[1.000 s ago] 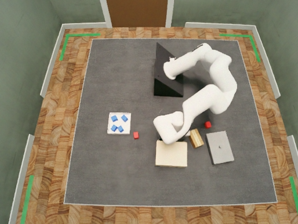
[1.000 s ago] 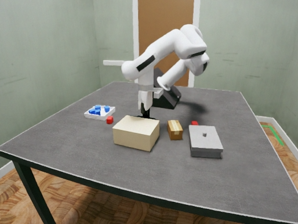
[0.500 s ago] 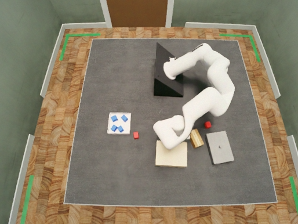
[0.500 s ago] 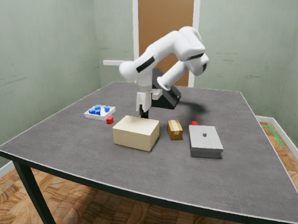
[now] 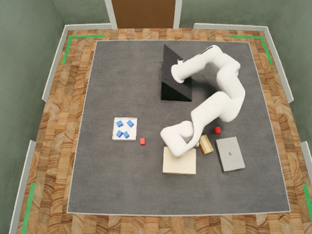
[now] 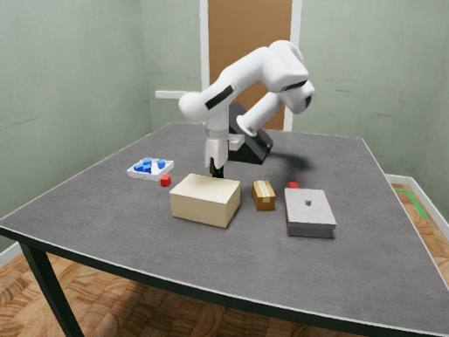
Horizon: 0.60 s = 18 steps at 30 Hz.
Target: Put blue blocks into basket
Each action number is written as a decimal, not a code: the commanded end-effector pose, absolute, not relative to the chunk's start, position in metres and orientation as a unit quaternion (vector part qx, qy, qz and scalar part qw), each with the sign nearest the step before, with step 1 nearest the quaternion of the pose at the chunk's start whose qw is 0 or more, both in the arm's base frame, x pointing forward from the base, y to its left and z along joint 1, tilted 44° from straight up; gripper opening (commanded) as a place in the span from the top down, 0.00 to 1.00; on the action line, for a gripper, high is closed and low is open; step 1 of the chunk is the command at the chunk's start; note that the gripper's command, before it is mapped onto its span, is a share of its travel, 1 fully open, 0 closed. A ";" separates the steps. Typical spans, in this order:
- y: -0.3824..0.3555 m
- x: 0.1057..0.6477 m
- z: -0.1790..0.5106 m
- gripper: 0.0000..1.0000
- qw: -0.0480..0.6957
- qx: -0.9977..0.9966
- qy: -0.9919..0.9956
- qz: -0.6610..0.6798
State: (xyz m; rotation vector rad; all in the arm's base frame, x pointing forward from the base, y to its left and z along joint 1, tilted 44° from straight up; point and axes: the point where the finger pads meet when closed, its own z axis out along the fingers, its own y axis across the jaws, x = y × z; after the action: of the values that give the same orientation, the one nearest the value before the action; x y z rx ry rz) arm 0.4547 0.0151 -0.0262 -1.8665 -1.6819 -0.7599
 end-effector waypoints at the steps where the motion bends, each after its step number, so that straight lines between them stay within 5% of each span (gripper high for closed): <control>1: 0.014 0.456 -0.025 1.00 0.254 -0.688 -0.619 -0.281; 9: 0.014 0.456 -0.025 1.00 0.254 -0.688 -0.619 -0.281; 10: 0.014 0.456 -0.025 0.76 0.254 -0.688 -0.619 -0.281; 18: 0.014 0.456 -0.025 0.76 0.254 -0.688 -0.619 -0.281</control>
State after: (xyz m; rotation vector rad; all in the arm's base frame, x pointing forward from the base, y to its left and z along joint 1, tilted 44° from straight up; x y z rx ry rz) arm 0.4546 0.0152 -0.0266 -1.8667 -1.6818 -0.7593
